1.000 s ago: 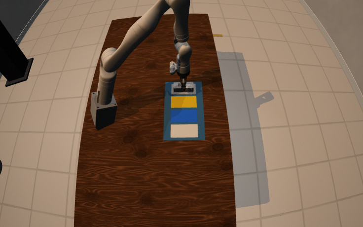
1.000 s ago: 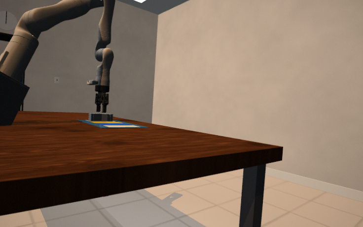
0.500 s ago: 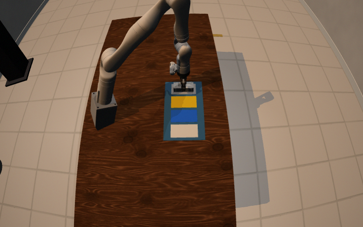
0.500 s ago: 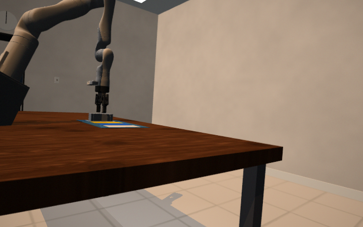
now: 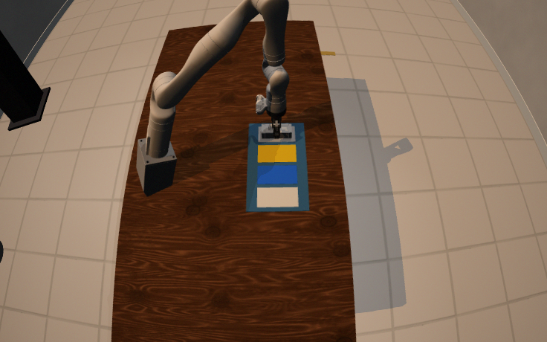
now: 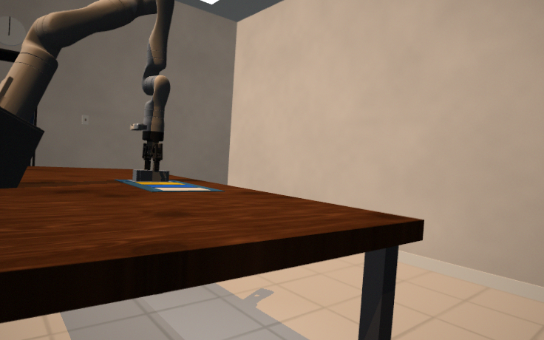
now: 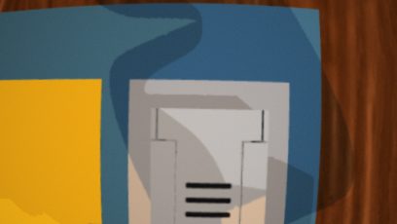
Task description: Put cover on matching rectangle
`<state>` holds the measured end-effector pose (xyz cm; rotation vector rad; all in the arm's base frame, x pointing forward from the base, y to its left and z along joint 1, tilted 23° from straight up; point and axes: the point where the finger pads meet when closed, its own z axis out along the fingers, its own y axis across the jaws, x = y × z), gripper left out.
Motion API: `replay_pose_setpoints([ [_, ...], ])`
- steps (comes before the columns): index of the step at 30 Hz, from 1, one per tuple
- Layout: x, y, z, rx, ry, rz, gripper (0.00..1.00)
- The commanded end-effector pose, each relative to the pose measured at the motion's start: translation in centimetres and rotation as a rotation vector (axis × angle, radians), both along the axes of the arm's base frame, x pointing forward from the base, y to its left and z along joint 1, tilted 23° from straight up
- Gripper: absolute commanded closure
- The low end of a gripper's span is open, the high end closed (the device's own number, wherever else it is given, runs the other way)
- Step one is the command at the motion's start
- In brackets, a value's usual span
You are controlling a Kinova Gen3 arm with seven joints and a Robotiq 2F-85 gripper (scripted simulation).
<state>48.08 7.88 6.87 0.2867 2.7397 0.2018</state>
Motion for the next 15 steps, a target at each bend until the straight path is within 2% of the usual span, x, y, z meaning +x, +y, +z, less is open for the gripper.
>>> replay_pose_setpoints([
  [1,0.12,0.02,-0.12,0.000,-0.001,0.000,0.00],
  [15,0.53,0.13,-1.07,0.000,-0.001,0.000,0.00],
])
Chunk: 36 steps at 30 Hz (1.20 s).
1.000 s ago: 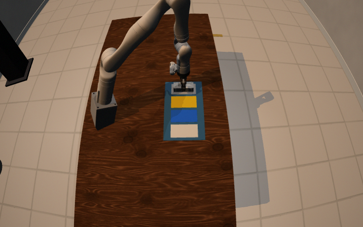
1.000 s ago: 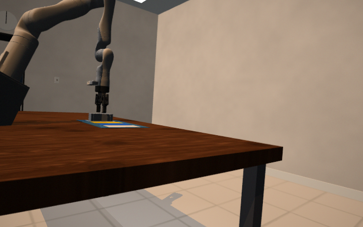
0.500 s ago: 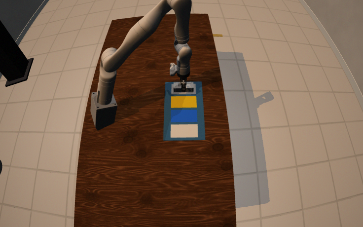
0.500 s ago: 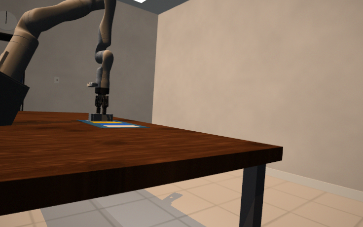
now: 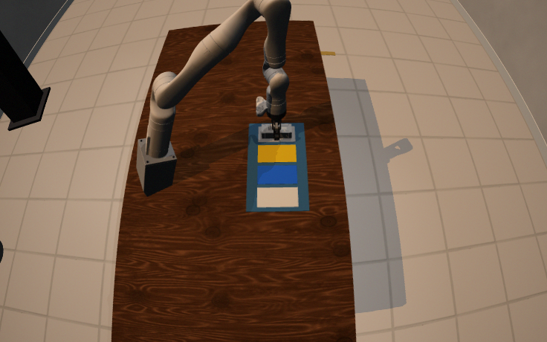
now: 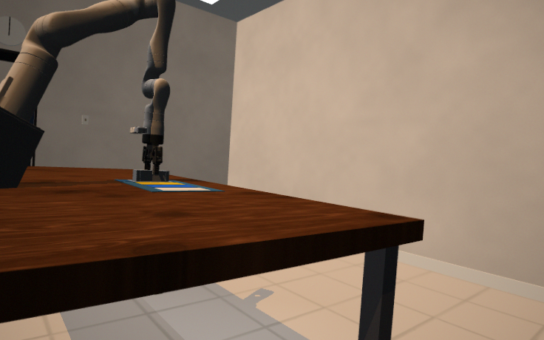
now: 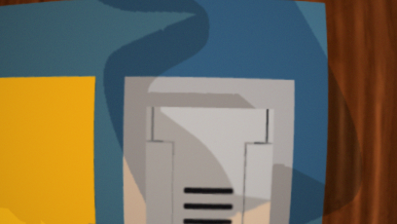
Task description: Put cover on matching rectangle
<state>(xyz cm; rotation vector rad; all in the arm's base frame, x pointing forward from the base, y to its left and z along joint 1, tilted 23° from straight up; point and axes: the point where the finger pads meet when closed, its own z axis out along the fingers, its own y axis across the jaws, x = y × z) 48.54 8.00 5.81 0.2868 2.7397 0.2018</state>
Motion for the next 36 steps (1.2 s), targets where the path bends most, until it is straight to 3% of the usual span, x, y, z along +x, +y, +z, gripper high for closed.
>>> replay_pose_setpoints([
  [1,0.10,0.02,-0.07,0.000,-0.001,0.000,0.00],
  [36,0.29,0.07,-0.52,0.000,-0.001,0.000,0.00],
])
